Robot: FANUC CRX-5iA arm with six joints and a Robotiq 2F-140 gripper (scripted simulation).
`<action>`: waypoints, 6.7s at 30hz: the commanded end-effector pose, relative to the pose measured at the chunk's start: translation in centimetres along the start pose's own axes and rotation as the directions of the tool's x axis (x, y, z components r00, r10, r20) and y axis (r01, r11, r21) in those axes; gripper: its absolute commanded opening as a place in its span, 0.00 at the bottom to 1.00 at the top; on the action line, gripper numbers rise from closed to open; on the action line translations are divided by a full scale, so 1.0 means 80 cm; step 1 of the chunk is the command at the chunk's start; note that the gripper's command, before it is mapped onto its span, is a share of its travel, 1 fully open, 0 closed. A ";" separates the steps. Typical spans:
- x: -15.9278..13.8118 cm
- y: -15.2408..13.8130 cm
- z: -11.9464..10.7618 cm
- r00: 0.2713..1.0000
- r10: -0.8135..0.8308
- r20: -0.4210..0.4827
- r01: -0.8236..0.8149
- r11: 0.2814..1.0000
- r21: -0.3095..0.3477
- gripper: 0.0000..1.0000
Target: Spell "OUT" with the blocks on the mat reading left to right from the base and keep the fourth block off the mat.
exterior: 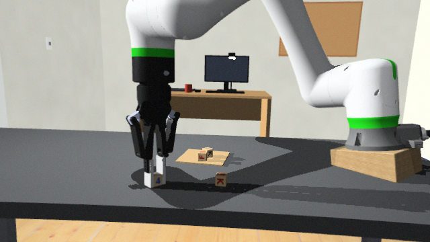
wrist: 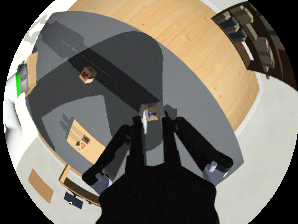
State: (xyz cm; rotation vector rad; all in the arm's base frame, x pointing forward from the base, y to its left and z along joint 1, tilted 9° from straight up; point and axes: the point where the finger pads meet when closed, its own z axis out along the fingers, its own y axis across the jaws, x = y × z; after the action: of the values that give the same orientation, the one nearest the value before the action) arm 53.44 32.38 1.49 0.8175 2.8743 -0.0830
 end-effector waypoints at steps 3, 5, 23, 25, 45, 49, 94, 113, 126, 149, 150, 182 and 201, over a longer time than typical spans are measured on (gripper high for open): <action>0.000 0.000 0.000 1.000 0.000 0.000 0.000 1.000 0.000 0.13; 0.000 0.000 0.000 1.000 0.000 0.000 0.000 1.000 0.000 0.13; 0.000 0.000 -0.064 1.000 0.000 0.000 0.000 1.000 0.000 0.13; 0.000 0.000 -0.083 1.000 0.000 0.000 0.000 1.000 0.000 0.13; 0.000 0.000 -0.125 1.000 0.000 0.000 0.000 1.000 0.000 0.13; -0.001 -0.001 -0.125 1.000 -0.012 0.000 0.012 1.000 0.000 0.13; -0.097 -0.155 -0.134 0.448 -0.894 -0.001 0.894 0.448 -0.003 0.13; -0.120 -0.216 -0.134 0.054 -0.999 0.000 0.999 0.054 -0.003 0.13; -0.135 -0.271 -0.133 -0.304 -0.953 0.001 0.953 -0.304 -0.001 0.13; -0.145 -0.332 -0.131 -0.653 -0.758 0.000 0.758 -0.653 0.000 0.13; -0.145 -0.332 -0.131 -0.653 -0.758 0.000 0.758 -0.653 0.000 0.13; -0.145 -0.332 -0.064 -0.653 -0.757 0.000 0.757 -0.653 0.000 0.13; -0.146 -0.332 -0.011 -0.653 -0.757 0.000 0.757 -0.653 0.000 0.13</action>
State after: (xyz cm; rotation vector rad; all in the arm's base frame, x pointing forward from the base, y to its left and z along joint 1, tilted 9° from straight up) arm 49.08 3.84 4.55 -2.3715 2.0252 -0.2518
